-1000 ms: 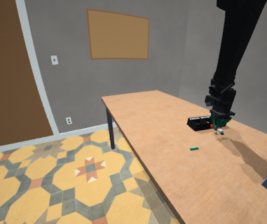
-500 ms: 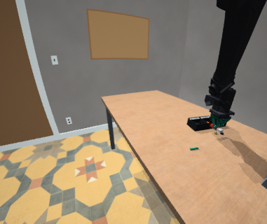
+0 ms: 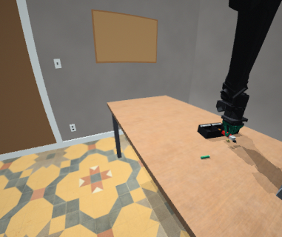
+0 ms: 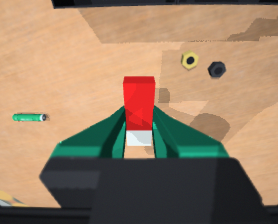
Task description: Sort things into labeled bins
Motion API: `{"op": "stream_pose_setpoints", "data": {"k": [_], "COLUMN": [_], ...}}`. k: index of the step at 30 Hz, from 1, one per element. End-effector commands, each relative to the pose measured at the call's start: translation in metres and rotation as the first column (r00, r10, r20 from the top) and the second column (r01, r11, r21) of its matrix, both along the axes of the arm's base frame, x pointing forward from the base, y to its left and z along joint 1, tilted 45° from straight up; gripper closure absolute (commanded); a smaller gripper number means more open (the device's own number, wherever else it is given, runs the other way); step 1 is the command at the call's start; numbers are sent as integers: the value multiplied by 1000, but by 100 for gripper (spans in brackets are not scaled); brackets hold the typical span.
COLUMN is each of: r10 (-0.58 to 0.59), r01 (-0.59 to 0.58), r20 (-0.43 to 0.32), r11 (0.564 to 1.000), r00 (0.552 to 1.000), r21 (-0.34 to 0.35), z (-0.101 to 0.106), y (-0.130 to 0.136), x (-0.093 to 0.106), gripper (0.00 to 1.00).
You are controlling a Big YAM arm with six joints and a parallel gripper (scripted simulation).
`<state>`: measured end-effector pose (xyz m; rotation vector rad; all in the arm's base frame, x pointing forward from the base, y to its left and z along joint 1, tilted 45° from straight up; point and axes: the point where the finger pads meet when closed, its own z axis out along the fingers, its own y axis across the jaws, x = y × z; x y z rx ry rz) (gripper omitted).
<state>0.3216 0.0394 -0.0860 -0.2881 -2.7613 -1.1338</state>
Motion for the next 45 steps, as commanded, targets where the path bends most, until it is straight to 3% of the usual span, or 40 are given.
{"op": "stream_pose_setpoints", "data": {"k": [1, 17, 19, 22, 27, 35, 39, 42, 44, 45], "r10": [-29, -30, -25, -26, -27, -28, -177, -228, -228, -283], "r01": [30, 30, 27, 27, 27, 28, 175, 224, 224, 278], "r20": [34, 34, 60, 60, 31, 32, -117, -182, -182, -211], "r11": [1000, 1000, 1000, 1000, 1000, 1000, 984, 974, 974, 959], "r00": [999, 999, 998, 998, 999, 999, 977, 957, 957, 936], "r21": [-8, -8, -16, -14, -7, -7, -29, -40, -40, -56], "z": [2, 2, 16, 17, 5, -19, -31, -41, -41, -45], "y": [-18, -18, -25, -25, -27, -50, -62, -71, -71, -76], "x": [21, 21, 26, 27, 25, 58, 75, 87, 87, 96], "gripper": [82, 82, 82, 82, 82, 82, 82, 82, 82, 82]}}
